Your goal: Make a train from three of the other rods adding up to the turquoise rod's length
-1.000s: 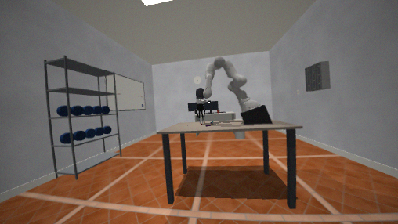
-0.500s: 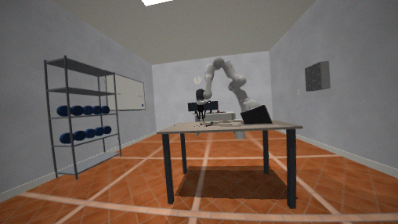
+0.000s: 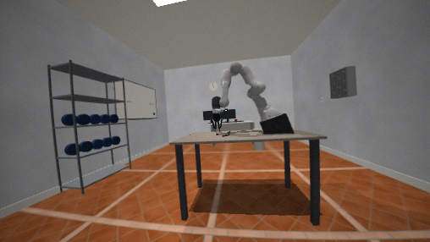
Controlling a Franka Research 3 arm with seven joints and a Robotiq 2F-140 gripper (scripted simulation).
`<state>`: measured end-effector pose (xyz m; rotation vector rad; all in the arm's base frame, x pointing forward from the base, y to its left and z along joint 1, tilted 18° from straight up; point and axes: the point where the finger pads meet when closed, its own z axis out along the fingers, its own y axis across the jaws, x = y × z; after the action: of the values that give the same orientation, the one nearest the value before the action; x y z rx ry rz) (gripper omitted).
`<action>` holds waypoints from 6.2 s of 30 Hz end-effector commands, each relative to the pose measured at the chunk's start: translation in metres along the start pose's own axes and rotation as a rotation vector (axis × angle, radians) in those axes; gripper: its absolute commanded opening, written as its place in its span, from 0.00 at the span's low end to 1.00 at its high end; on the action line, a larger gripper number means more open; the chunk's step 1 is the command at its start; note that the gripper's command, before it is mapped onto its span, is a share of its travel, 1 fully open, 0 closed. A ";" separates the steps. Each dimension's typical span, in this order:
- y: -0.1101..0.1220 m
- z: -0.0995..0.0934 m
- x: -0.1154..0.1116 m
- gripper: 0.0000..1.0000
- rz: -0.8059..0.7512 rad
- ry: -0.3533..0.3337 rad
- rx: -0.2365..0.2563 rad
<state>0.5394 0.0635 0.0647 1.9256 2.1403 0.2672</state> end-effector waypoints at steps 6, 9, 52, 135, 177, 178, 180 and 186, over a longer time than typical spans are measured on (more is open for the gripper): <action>0.002 0.000 -0.001 0.15 -0.006 0.001 -0.006; 0.002 0.000 -0.001 0.15 -0.006 0.001 -0.006; 0.002 0.000 -0.001 0.03 -0.006 0.001 -0.006; -0.007 -0.103 0.000 0.03 0.625 0.018 0.000; -0.016 -0.106 -0.001 0.03 1.328 0.030 0.014; -0.016 -0.106 -0.001 0.03 1.345 0.030 0.014; -0.017 -0.106 -0.001 0.03 1.379 0.030 0.015; -0.018 -0.106 -0.002 0.03 1.477 0.031 0.017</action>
<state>0.4897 0.0635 0.1595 3.0208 0.5442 0.4696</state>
